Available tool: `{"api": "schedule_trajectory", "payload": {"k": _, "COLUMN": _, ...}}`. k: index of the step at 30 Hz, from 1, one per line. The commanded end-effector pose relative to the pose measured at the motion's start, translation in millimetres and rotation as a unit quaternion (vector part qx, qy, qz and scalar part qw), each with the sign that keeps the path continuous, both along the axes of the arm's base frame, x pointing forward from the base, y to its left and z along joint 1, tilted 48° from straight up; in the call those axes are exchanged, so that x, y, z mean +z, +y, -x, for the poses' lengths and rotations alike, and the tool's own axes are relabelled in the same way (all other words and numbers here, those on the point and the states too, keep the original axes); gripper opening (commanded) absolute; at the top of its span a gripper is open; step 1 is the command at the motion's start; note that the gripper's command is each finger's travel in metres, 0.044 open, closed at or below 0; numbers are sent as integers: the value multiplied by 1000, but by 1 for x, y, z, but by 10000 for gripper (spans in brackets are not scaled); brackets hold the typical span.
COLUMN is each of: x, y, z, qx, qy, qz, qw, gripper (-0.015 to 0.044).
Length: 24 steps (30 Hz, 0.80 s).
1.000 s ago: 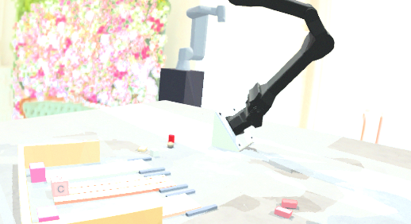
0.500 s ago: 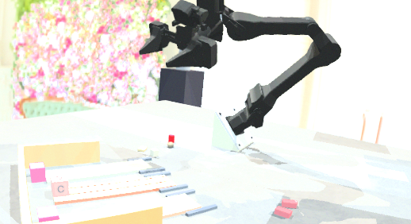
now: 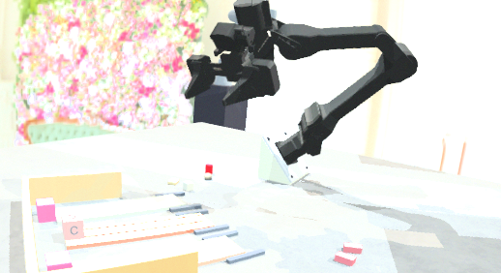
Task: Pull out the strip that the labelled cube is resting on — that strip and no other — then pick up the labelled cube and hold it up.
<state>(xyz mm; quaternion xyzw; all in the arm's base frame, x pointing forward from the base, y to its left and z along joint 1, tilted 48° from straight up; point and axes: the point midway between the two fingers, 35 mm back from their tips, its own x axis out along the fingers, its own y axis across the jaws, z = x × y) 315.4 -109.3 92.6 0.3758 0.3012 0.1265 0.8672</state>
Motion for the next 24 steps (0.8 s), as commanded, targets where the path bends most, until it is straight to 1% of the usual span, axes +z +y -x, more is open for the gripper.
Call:
{"api": "schedule_trajectory", "payload": {"k": 1, "x": 0, "y": 2, "z": 1, "qx": 1, "qy": 1, "qz": -6, "qw": 1000, "gripper": 400}}
{"api": "schedule_trajectory", "payload": {"k": 4, "x": 0, "y": 2, "z": 1, "qx": 1, "qy": 1, "qz": -6, "qw": 1000, "gripper": 400}}
{"api": "schedule_trajectory", "payload": {"k": 7, "x": -4, "y": 6, "z": -9, "qx": 16, "qy": 30, "qz": -18, "qw": 999, "gripper": 321}}
{"api": "schedule_trajectory", "payload": {"k": 13, "x": -20, "y": 32, "z": -44, "qx": 81, "qy": 154, "qz": -56, "qw": 983, "gripper": 164}}
{"api": "schedule_trajectory", "payload": {"k": 19, "x": -37, "y": 61, "z": -65, "qx": 140, "qy": 279, "qz": -79, "qw": 947, "gripper": 6}}
{"api": "schedule_trajectory", "payload": {"k": 24, "x": -49, "y": 90, "z": -73, "qx": 189, "qy": 383, "qz": -87, "qw": 900, "gripper": 0}}
